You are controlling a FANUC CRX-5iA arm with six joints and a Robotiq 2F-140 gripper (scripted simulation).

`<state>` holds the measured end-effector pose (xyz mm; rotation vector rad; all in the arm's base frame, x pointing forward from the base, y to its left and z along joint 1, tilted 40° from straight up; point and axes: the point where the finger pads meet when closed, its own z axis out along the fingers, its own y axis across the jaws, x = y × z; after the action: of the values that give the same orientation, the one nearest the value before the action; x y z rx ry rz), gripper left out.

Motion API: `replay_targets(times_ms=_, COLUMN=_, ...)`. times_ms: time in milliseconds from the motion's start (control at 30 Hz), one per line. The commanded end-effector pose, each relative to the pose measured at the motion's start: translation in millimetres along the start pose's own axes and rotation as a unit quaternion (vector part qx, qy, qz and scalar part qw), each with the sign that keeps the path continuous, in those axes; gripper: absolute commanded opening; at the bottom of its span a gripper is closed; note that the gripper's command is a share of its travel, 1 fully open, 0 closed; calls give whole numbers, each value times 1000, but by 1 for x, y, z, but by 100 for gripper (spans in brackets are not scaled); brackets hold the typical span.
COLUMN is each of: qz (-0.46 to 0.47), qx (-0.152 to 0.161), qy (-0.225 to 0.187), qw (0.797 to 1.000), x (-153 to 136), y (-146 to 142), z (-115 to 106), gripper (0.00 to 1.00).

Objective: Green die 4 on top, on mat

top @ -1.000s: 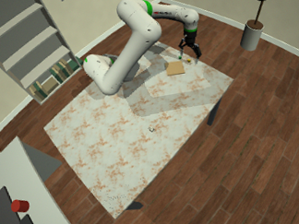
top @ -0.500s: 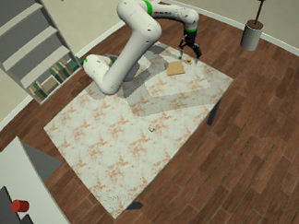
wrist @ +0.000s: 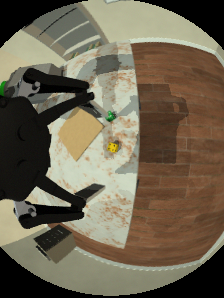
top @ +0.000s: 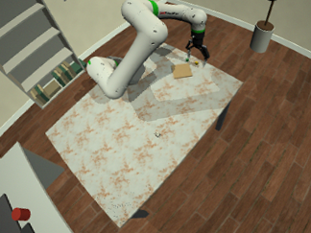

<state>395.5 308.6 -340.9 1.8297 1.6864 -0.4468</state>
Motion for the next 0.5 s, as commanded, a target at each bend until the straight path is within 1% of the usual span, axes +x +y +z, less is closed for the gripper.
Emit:
replay_targets(times_ms=0, qz=0, qx=0, qy=0, qw=1000, x=0, y=0, z=-7, gripper=100)
replay_targets(times_ms=100, qz=0, qx=0, qy=0, qw=1000, x=0, y=0, z=-24, gripper=100)
replay_targets(times_ms=233, qz=0, qx=0, qy=0, qw=1000, x=0, y=0, z=-53, gripper=100)
replay_targets(times_ms=300, qz=0, qx=0, qy=0, qw=1000, x=0, y=0, z=-53, gripper=100)
replay_targets(times_ms=467, qz=0, qx=0, qy=0, qw=1000, x=0, y=0, z=-83, gripper=100)
